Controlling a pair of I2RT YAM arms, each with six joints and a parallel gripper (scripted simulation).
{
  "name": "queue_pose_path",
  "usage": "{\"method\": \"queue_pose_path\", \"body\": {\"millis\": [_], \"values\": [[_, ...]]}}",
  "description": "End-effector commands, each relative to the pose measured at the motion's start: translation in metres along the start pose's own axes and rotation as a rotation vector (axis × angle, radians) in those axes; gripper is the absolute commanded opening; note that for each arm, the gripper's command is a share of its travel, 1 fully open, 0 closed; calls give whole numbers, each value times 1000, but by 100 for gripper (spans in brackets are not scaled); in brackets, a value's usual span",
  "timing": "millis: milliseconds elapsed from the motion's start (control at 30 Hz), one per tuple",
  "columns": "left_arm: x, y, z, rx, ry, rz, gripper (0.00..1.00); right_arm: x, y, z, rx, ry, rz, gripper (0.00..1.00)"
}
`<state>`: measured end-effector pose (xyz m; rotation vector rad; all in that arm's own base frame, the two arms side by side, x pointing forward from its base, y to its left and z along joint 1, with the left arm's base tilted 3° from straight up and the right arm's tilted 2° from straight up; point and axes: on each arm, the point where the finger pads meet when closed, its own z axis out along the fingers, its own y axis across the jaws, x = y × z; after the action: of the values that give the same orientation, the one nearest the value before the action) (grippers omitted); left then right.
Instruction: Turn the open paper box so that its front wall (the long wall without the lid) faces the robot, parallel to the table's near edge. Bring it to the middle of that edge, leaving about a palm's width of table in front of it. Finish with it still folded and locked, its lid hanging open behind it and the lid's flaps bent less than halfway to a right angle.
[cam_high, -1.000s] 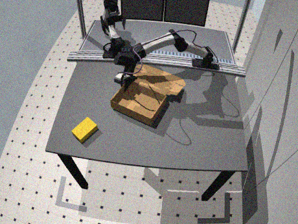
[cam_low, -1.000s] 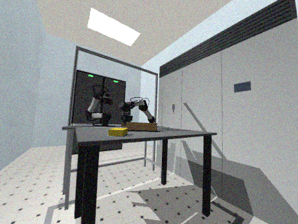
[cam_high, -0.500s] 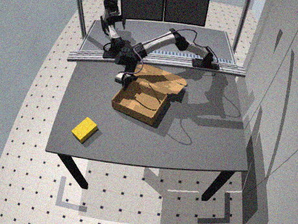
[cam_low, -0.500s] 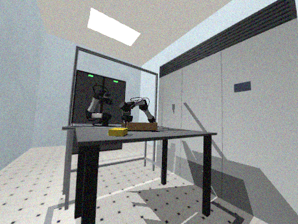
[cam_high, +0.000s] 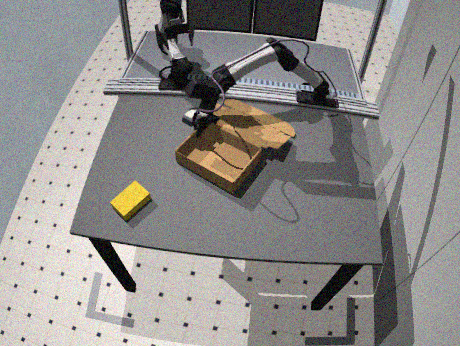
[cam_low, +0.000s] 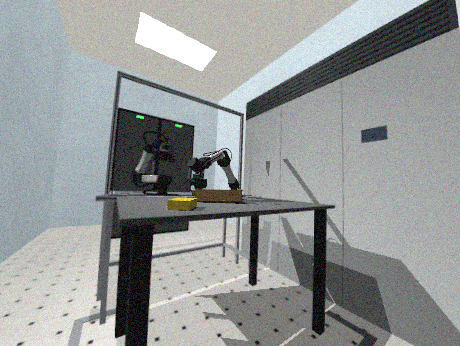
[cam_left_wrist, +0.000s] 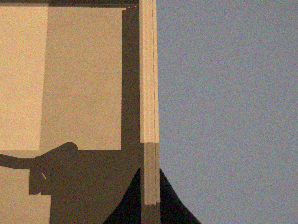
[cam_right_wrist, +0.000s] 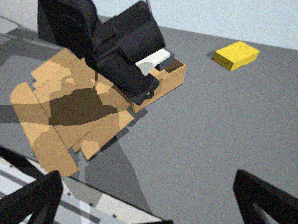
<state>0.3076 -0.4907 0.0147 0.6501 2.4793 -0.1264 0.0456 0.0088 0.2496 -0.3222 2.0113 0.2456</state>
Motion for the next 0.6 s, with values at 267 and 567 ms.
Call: {"method": "queue_pose_path", "body": {"millis": [267, 567], "values": [[-7, 0, -24, 89, -52, 80, 0, -4, -2, -7, 1, -32, 3, 100], [3, 6, -30, 128, -54, 138, 0, -4, -2, -7, 1, -32, 3, 100]]}}
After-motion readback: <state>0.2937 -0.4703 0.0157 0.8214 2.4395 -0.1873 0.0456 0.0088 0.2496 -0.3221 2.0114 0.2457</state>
